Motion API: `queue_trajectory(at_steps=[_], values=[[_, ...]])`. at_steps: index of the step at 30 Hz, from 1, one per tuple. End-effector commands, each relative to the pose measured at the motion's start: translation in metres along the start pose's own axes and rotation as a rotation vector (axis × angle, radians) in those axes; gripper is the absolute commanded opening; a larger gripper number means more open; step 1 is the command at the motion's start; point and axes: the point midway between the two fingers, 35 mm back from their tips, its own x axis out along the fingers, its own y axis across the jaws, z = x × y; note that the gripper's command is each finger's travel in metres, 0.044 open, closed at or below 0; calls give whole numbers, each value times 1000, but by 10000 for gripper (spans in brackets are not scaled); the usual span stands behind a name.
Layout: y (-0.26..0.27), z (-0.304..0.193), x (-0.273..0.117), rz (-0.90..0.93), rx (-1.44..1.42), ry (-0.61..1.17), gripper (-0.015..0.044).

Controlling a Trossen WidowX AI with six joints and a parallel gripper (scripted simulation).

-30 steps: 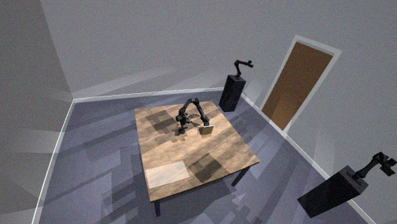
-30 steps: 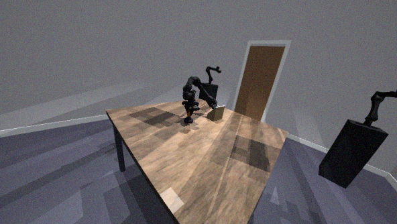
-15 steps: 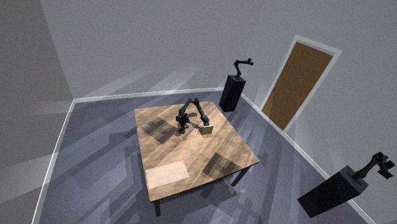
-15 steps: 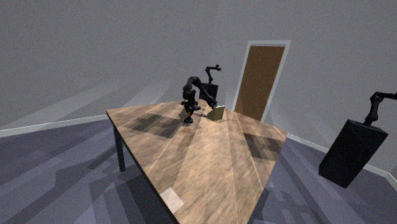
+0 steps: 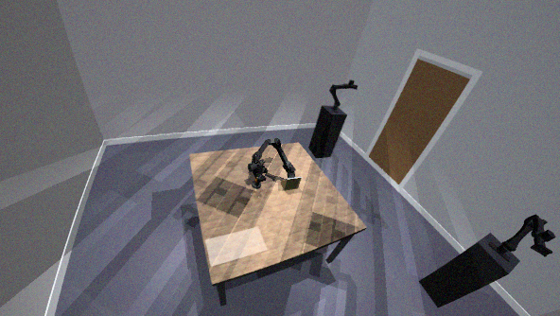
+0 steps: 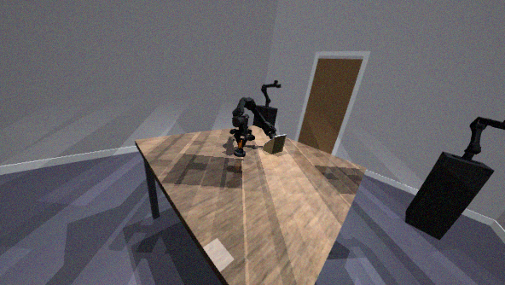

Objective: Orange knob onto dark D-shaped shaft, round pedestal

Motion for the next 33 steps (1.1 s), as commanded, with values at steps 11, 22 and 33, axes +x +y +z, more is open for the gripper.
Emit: queue_trajectory(at_steps=[11,22,33], values=[[0,0,-5,0,22,2,0],[-1,-1,-4,-1,660,2,0],[-1,0,-1,-2,1428,2,0]])
